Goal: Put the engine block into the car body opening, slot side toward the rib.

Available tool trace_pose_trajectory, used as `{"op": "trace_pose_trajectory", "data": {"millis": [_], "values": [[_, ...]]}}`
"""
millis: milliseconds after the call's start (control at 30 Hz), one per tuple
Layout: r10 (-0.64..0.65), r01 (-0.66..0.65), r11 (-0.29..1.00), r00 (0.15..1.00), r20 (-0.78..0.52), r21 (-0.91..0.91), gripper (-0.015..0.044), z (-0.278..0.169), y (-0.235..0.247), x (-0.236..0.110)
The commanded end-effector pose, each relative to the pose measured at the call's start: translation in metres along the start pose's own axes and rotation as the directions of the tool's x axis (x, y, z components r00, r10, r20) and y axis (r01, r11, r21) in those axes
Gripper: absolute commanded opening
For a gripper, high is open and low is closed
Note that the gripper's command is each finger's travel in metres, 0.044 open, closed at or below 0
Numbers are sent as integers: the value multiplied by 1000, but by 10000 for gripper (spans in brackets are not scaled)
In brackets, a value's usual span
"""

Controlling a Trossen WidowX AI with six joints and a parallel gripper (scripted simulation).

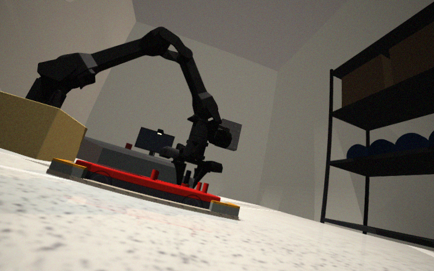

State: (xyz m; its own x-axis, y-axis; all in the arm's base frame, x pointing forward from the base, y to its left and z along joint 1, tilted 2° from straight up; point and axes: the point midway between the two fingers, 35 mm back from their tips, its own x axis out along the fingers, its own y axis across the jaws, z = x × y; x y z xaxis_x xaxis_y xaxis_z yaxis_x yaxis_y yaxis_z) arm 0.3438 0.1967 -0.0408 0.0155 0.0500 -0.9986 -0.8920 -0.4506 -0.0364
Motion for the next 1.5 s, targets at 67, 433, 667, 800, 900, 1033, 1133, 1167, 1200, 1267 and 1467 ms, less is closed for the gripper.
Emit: {"op": "trace_pose_trajectory", "data": {"millis": [67,433,667,800,900,1033,1133,1167,1200,1267,1467], "values": [[2,-1,1000,1000,-4,2,118,-1,1,1],[1,-1,1000,1000,-4,2,0,-1,-4,-18],[0,0,1000,1000,-5,2,0,-1,-8,-40],[0,0,1000,1000,-5,2,0,-1,-10,-52],[0,0,1000,1000,-5,2,0,-1,-11,-62],[0,0,1000,1000,-5,2,0,-1,-12,-75],[0,0,1000,1000,-5,2,0,-2,-12,-84],[0,0,1000,1000,-5,2,0,-2,-12,-87],[0,0,1000,1000,-5,2,0,-2,-12,-91],[0,0,1000,1000,-5,2,0,-2,-12,-97],[0,0,1000,1000,-5,2,0,-2,-11,-117]]}}
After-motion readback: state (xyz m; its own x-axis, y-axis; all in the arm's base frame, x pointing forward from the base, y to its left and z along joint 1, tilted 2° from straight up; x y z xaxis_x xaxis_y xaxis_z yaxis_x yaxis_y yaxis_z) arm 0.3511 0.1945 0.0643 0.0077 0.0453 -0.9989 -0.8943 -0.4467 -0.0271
